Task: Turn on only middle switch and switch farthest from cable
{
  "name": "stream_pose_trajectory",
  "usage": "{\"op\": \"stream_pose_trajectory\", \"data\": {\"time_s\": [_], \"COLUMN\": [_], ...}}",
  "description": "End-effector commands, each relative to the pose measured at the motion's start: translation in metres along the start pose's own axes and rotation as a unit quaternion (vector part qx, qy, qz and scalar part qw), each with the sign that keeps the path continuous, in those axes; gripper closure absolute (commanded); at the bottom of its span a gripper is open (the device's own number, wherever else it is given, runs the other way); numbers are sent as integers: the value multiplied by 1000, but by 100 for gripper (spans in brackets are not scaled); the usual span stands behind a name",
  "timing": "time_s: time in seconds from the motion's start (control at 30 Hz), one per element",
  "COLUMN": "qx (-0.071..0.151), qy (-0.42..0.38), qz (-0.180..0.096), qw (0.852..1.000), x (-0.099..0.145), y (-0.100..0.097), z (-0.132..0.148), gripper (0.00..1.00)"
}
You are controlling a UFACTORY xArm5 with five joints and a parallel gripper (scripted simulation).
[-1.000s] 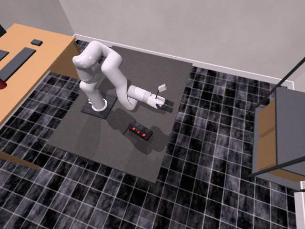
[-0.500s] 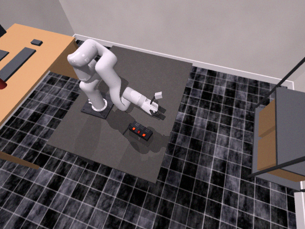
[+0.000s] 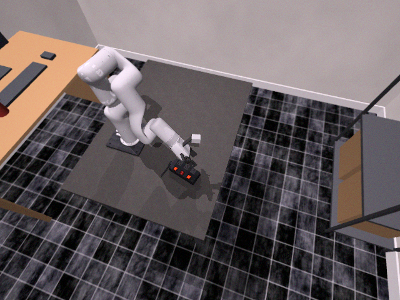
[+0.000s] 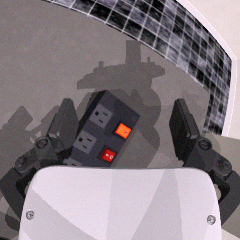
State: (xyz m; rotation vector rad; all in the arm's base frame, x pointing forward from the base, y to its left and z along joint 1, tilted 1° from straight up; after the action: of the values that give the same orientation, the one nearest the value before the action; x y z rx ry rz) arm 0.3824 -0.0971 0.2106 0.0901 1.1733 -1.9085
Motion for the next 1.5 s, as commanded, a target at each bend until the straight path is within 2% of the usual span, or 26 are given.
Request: {"op": "stream_pose_trajectory", "data": {"time_s": [0.0, 0.03, 0.07, 0.17, 0.23, 1.47], "qx": [-42, -42, -56, -56, -69, -69], "qy": [4, 4, 6, 6, 8, 8], "qz": [-54, -54, -71, -71, -85, -86], "qw": [998, 998, 996, 996, 994, 994], "x": [35, 35, 47, 47, 56, 57], "y": [-10, -10, -13, -13, -16, -16], "z": [-16, -16, -23, -23, -29, -30], "gripper": [0, 0, 0, 0, 0, 0]}}
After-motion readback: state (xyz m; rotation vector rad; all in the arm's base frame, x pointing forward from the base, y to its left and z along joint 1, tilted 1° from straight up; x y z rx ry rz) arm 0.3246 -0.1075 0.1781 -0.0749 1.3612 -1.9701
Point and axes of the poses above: the point where the finger pads meet when closed, its own y axis out along the fingers, its own z axis across the jaws, x = y × z, the point moved 10 cm from there along -y, back along the fingers, and after that the axes turned 10 degrees about -y, right-handed, at the moved point
